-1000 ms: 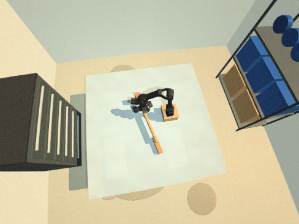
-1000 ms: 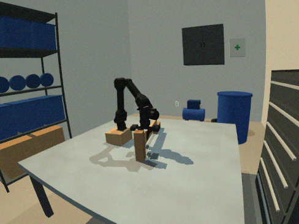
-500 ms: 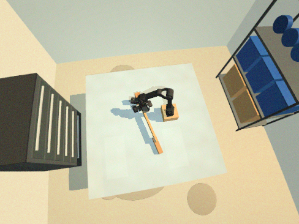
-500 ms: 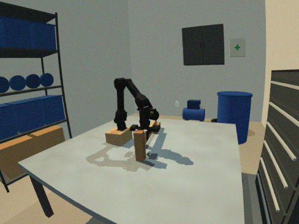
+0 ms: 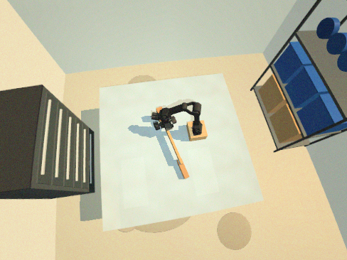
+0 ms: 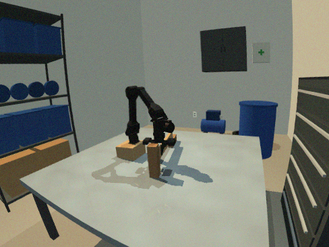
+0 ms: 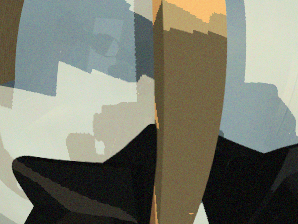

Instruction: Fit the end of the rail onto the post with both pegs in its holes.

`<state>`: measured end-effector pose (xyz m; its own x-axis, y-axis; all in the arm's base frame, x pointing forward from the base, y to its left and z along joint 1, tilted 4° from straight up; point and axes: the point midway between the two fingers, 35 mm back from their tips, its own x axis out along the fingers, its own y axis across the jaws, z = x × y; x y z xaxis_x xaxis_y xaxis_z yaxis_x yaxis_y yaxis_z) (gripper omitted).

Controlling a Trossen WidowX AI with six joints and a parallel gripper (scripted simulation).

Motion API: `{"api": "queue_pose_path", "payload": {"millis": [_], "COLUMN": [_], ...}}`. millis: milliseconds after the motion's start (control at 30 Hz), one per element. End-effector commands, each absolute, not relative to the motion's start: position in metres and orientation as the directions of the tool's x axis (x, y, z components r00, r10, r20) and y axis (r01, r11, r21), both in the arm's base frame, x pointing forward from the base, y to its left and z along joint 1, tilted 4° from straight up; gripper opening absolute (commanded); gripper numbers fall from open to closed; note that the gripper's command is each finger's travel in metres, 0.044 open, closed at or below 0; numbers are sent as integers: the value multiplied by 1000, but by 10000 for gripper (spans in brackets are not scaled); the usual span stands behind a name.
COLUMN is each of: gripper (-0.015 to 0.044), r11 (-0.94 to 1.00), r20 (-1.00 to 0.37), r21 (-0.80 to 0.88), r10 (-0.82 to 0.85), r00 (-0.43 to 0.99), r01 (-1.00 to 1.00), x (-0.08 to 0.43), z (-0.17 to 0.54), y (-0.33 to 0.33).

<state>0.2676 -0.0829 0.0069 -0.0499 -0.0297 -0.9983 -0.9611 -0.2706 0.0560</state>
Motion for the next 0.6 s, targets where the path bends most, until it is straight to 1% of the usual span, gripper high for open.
{"api": "queue_pose_path", "payload": {"millis": [0,567], "gripper": [0,0], "r11": [-274,-274], "r20": [-998,-998], "r21": [52,52], "r10": [-32,-33], "r00": [-45,-45], "r01": [-960,-960], "x": [270,271], "z": [8,8], "y": [-85,-90]}}
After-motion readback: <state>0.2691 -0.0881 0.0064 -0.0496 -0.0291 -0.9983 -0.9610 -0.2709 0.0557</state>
